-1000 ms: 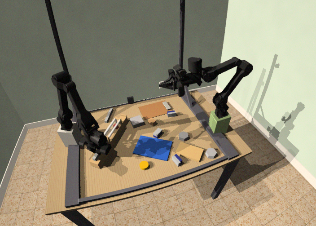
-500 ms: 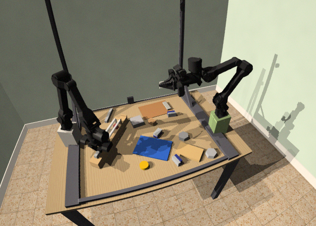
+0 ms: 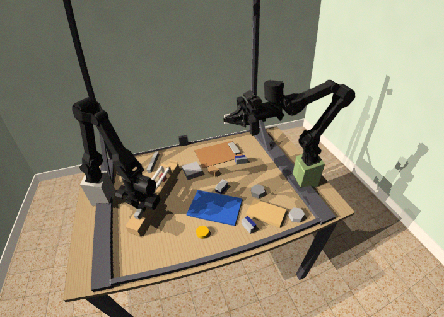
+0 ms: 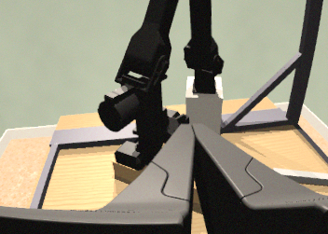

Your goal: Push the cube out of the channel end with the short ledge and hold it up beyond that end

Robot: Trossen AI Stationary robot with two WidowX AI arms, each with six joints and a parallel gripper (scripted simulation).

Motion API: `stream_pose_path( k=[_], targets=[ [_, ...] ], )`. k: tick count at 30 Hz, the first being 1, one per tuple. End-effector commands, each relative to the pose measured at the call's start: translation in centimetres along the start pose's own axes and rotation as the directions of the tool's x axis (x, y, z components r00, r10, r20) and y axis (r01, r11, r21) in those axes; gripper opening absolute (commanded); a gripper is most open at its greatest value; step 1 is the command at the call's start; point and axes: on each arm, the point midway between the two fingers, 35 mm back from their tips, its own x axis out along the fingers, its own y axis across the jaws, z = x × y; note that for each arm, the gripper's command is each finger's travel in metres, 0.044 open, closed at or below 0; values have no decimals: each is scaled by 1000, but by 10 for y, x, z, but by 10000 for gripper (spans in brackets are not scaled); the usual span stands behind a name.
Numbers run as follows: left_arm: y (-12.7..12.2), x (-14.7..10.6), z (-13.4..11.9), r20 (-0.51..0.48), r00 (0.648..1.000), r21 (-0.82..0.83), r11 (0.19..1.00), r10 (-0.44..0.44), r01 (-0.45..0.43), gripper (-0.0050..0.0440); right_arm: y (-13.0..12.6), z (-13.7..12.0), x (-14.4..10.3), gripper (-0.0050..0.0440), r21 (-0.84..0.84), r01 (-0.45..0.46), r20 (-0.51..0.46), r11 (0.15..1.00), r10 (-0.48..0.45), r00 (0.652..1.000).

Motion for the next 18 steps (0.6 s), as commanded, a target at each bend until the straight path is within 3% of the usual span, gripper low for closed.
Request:
stream_pose_path(
  k=[1, 18],
  targets=[
    [0, -1, 8, 21, 1000, 3, 1000, -2, 2, 0, -5, 7, -5, 0, -2, 22, -4, 1000, -22, 1000],
    [0, -1, 8, 21, 1000, 3, 1000, -2, 2, 0, -6, 28, -5, 0, -2, 25, -2, 1000, -25, 1000]
  ],
)
